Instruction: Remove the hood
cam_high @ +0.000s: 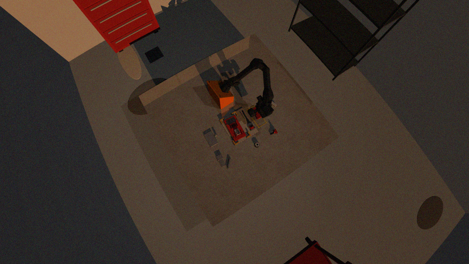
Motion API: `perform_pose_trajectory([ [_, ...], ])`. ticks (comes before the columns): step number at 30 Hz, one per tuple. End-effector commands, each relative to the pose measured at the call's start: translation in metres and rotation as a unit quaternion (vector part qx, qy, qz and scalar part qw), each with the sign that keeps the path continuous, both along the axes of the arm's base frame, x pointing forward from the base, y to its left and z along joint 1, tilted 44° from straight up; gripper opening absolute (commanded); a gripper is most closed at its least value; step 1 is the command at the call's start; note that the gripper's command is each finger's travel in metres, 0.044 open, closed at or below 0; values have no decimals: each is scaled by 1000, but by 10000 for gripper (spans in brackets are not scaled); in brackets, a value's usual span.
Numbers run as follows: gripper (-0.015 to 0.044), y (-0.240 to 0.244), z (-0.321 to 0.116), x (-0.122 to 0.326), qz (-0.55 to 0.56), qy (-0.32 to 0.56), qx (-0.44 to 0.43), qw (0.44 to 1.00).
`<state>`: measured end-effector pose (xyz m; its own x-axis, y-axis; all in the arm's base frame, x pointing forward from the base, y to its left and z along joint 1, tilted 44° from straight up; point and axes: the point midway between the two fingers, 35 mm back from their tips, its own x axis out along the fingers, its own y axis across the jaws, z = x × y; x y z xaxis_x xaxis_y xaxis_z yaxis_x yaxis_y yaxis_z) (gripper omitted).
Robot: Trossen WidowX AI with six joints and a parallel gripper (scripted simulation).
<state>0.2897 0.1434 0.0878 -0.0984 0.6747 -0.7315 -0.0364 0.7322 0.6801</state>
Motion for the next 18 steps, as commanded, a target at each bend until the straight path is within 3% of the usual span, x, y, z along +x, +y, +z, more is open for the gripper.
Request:
perform_pose_trajectory([
  [1,0,4,-4,-2,0,5,2,1000],
  [18,0,14,-15,-3,0,5,2,1000],
])
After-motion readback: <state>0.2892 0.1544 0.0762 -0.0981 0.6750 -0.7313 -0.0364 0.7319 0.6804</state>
